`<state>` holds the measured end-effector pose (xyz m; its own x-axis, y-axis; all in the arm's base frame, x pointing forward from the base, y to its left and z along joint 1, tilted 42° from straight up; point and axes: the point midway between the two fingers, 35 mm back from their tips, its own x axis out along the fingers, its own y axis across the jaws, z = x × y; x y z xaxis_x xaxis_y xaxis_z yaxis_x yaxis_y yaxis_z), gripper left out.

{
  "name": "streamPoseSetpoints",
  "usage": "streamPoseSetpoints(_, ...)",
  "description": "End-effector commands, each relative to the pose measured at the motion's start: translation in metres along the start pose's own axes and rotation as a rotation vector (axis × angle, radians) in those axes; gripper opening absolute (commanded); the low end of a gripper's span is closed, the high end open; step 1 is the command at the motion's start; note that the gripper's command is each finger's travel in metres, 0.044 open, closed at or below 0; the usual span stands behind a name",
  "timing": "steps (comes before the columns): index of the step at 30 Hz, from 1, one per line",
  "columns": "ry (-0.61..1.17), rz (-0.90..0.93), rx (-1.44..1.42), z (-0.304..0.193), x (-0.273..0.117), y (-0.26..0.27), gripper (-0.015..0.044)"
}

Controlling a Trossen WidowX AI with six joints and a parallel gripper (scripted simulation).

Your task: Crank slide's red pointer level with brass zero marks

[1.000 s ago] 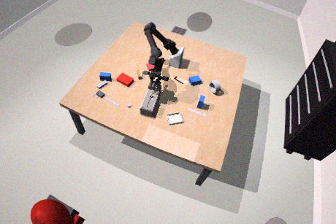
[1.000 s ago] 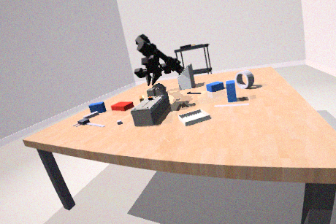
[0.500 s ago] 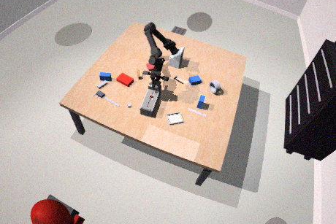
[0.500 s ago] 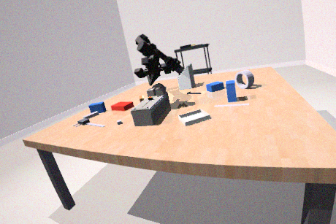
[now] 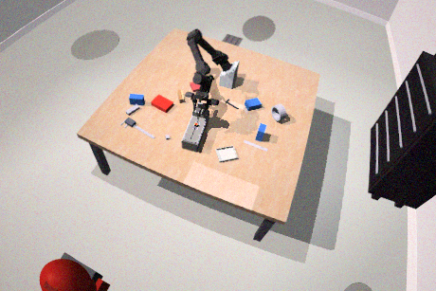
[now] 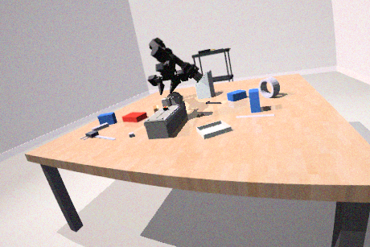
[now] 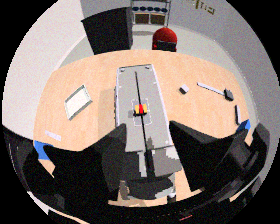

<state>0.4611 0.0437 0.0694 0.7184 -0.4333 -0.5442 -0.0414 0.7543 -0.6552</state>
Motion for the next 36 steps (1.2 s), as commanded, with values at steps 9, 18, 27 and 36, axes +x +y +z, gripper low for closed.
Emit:
streamPoseSetpoints(9,0.000,-0.001,0.000,0.0000,0.0000,-0.0001,0.0387)
streamPoseSetpoints(18,0.000,-0.001,0.000,0.0000,0.0000,-0.0001,0.0151)
streamPoseSetpoints(27,0.000,-0.001,0.000,0.0000,0.0000,-0.0001,0.0000)
streamPoseSetpoints(36,0.000,0.000,0.000,0.0000,0.0000,0.0000,0.0000)
